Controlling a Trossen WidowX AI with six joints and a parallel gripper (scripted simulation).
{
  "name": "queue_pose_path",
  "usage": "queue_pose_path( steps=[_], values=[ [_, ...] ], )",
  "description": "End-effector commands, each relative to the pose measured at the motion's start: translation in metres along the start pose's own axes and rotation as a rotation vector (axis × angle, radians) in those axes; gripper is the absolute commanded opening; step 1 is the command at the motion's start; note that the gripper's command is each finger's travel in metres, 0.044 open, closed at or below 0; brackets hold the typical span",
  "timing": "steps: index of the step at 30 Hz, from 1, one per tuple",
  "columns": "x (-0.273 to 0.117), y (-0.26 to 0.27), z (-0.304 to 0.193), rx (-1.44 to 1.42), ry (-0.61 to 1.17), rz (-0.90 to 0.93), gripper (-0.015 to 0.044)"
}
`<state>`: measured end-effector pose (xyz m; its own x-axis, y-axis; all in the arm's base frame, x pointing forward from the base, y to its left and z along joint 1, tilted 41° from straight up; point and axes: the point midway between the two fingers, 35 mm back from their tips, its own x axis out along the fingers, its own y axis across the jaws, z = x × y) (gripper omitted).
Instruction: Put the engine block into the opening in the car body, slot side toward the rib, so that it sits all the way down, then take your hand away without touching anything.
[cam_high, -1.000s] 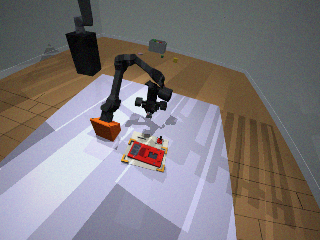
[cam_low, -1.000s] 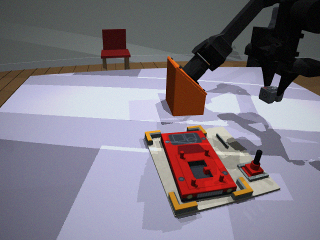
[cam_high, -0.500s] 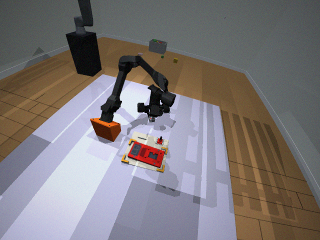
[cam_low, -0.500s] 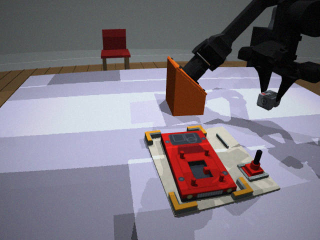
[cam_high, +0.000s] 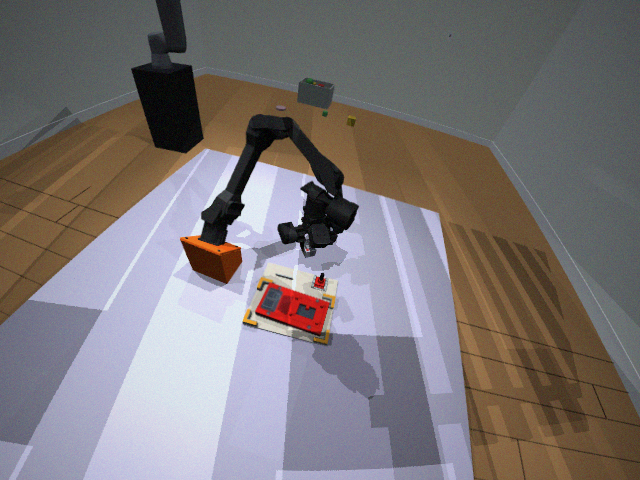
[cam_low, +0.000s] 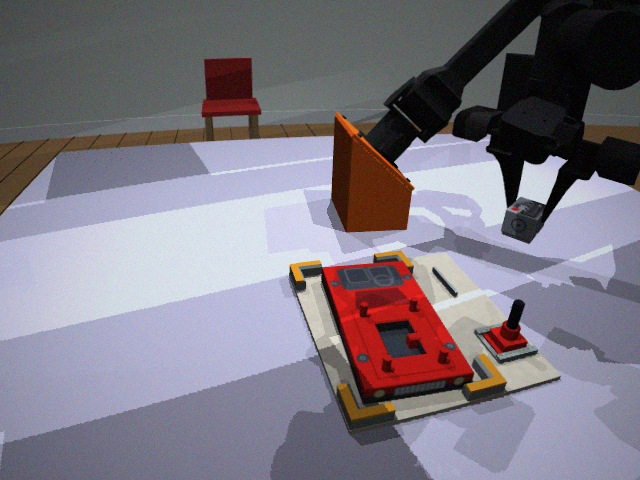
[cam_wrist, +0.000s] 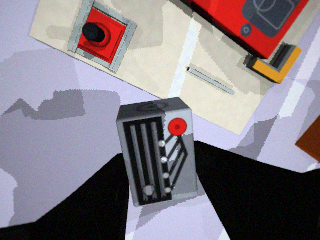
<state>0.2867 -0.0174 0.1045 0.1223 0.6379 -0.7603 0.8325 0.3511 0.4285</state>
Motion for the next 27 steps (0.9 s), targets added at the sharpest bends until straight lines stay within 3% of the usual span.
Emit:
queue_pose_path(
  steps=[1,27],
  values=[
    [0.0,0.001,0.014,-0.069,-0.013,0.004,0.0],
    [0.025,-0.018,0.088,-0.492,-0.016,0.0,0.0]
  ],
)
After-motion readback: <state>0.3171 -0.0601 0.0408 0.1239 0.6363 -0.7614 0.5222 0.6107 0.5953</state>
